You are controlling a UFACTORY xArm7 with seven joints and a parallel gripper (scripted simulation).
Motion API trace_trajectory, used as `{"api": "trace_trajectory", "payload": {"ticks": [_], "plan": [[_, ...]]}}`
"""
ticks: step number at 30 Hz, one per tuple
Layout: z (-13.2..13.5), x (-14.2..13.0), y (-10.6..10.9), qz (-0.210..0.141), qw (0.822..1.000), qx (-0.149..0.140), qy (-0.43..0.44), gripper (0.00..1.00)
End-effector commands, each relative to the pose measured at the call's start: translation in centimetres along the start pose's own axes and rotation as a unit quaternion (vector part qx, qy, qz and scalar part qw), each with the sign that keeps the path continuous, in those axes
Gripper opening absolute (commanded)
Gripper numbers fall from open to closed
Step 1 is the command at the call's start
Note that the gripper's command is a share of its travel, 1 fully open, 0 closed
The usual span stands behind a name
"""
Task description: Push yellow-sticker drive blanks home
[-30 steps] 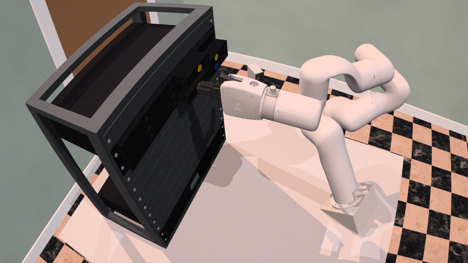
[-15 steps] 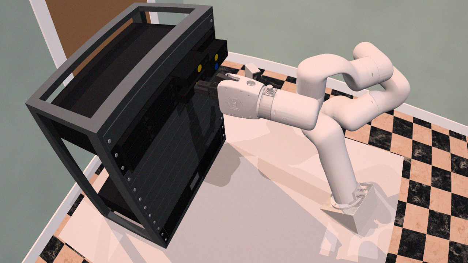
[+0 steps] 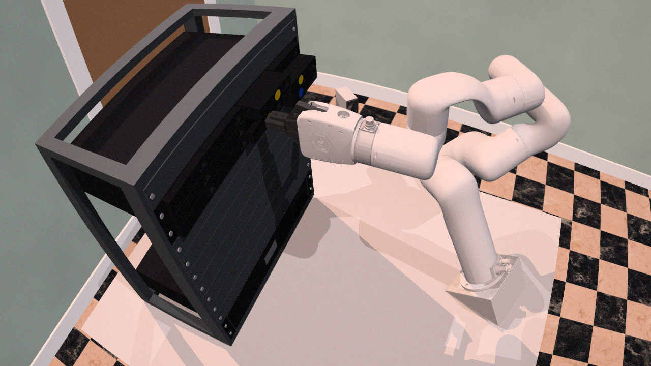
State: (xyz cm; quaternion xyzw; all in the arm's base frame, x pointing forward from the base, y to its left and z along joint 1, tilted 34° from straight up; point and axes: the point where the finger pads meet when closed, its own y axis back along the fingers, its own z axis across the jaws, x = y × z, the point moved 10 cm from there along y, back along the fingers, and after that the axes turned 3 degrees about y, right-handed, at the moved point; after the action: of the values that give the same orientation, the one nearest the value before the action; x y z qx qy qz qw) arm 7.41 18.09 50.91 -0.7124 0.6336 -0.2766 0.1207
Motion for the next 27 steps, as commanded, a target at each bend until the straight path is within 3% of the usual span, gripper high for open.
{"api": "trace_trajectory", "payload": {"ticks": [1,27], "plan": [[-0.16,0.03,-0.01,0.000,1.000,0.001,-0.001,0.00],[-0.16,0.08,-0.59,0.000,1.000,0.001,-0.001,0.00]]}}
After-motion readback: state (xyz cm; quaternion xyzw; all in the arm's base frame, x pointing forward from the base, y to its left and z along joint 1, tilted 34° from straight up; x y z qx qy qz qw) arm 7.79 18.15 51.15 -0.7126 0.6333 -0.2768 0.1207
